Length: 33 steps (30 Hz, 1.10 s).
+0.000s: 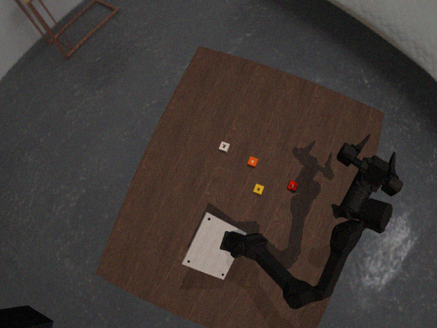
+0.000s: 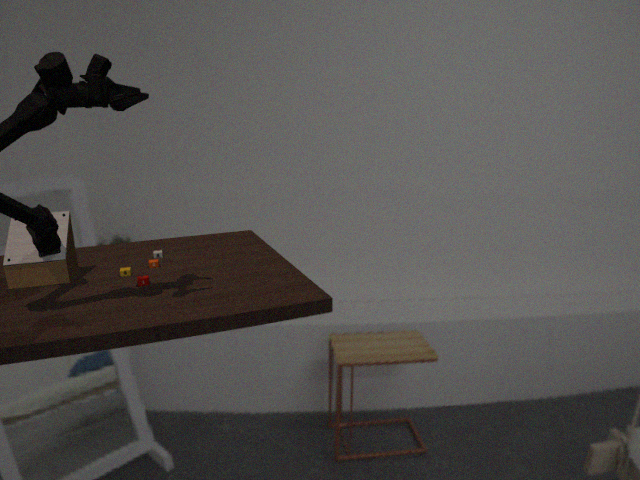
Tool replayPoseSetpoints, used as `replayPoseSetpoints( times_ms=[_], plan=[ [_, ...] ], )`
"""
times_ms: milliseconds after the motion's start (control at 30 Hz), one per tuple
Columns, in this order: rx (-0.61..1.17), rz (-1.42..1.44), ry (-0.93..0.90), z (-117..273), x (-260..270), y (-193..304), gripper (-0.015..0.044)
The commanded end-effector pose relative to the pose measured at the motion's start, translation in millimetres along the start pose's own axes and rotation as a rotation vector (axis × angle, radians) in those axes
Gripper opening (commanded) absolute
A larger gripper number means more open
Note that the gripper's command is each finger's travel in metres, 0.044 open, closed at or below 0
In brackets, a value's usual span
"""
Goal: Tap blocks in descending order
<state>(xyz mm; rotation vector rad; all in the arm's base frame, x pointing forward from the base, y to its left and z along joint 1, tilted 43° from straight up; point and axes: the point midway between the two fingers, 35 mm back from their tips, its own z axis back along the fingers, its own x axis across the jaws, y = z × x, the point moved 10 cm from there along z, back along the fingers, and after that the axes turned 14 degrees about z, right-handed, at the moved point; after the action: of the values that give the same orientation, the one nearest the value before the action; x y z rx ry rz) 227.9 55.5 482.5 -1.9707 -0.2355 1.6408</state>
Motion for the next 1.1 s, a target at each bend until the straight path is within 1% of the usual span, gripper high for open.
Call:
replayPoseSetpoints(
  times_ms=[0,200,367,533,700,733,1067],
  plan=[
    [0.165,0.017,-0.144,-28,48,20,0.04],
    [0.431,0.03,-0.315,-54,108,60,0.04],
    [0.704,0.043,-0.432,-65,153,103,0.04],
    [1.029,0.069,-0.514,-62,192,155,0.04],
    [1.407,0.13,-0.548,-45,220,208,0.04],
    [1.431,0.136,-0.549,-44,222,211,0.04],
    [1.432,0.136,-0.549,-44,222,211,0.04]
  ],
)
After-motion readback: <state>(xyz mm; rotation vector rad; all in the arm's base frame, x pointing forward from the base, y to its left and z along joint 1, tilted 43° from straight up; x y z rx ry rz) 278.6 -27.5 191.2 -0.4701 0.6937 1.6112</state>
